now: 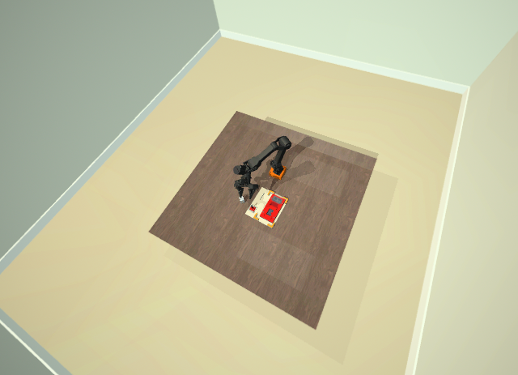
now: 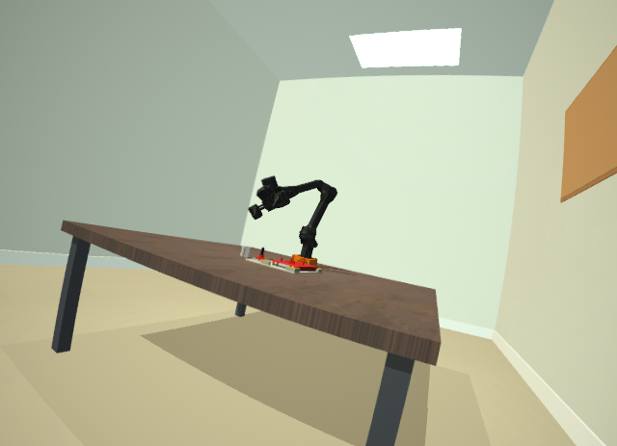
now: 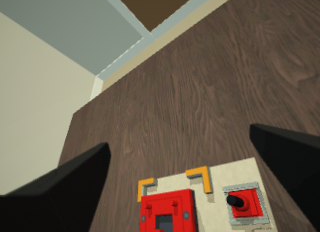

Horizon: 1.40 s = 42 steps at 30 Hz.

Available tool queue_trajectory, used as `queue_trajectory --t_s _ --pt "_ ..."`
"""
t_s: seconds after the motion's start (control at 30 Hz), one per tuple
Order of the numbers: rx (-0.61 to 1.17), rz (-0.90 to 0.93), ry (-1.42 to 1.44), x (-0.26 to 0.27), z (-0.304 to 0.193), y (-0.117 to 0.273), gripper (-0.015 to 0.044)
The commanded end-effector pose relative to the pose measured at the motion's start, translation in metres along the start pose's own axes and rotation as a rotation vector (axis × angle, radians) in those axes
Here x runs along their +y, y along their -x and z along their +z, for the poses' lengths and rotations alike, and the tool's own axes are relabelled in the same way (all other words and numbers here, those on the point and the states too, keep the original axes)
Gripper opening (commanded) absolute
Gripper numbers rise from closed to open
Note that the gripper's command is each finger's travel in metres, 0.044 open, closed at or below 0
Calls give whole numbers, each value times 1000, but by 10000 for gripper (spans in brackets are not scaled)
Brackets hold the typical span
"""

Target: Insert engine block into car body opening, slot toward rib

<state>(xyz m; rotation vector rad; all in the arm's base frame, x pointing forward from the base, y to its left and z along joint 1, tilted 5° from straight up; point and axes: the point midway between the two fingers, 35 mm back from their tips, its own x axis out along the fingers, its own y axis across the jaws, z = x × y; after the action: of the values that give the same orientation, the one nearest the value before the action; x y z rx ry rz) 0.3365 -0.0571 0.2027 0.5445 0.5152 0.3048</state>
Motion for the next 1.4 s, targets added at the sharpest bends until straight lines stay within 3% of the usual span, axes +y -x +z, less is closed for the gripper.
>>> queue_trajectory --t_s 0.0,0.5,1.03,1.23,1.37 --pt "54 -75 -78 -12 2 -7 440" --pt "326 -433 -328 -56 -3 -17 440" --pt "663 -837 -441 -83 -16 4 440" --pt "678 -854 -442 -85 -18 4 440" --pt "678 -854 -442 -108 -46 -13 440"
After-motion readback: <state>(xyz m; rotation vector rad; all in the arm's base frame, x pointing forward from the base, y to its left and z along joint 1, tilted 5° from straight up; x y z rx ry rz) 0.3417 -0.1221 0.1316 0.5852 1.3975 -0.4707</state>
